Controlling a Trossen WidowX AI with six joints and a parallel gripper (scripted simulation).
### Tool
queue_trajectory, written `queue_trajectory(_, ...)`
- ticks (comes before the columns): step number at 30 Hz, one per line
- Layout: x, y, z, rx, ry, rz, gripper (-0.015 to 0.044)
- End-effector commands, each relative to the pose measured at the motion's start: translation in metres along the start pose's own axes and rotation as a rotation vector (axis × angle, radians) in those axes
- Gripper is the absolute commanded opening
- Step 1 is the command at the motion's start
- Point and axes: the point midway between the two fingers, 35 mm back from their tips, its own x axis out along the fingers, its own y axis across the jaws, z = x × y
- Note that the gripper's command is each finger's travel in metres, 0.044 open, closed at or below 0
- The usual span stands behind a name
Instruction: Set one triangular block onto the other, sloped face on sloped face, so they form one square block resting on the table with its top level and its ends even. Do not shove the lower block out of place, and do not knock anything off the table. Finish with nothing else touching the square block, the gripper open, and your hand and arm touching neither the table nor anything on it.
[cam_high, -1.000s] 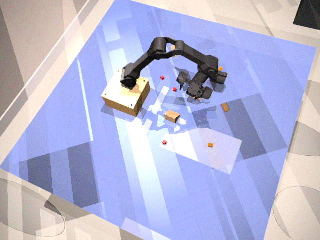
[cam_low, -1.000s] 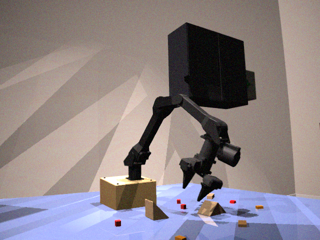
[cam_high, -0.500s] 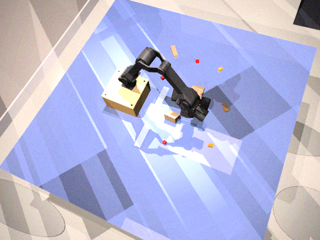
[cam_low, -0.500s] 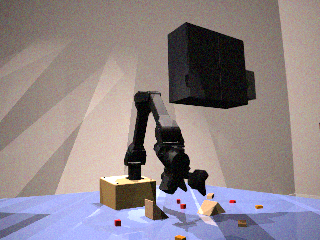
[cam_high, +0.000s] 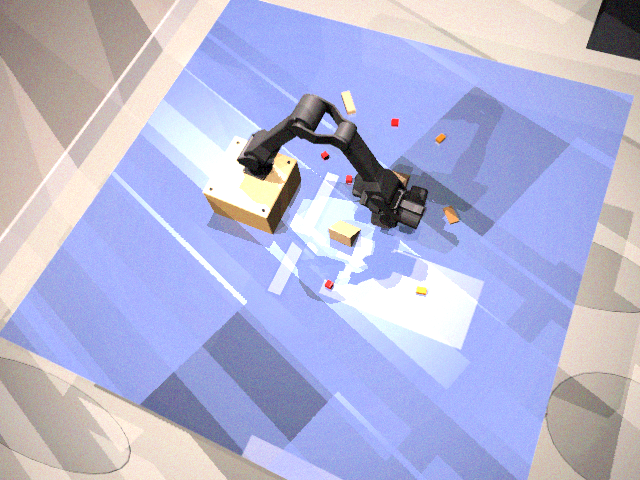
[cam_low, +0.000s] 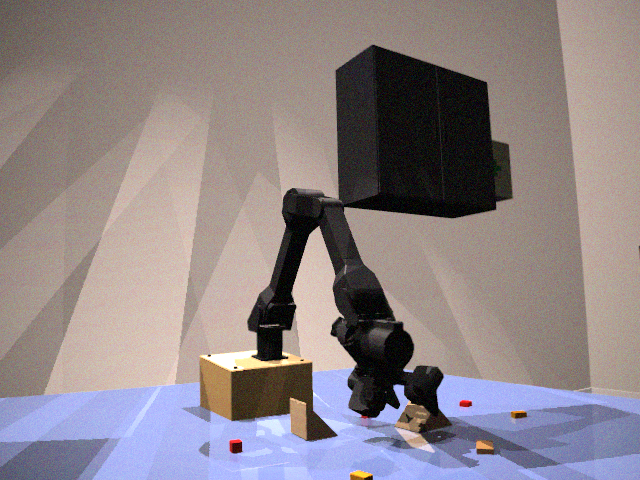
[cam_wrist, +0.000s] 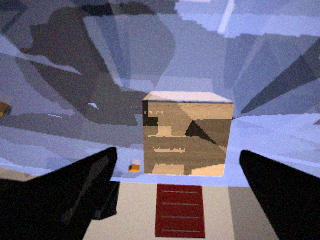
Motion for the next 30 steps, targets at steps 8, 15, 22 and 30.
queue_trajectory(8,0.029,-0.006,-0.002,0.009,0.009,-0.011,0.0387)
queue_trajectory(15,0.029,-0.006,-0.002,0.009,0.009,-0.011,0.0282)
queue_trajectory(22,0.029,-0.006,-0.002,0.009,0.009,-0.011,0.0177)
queue_trajectory(30,0.007,-0.002,-0.023,0.010,0.009,-0.011,0.0000)
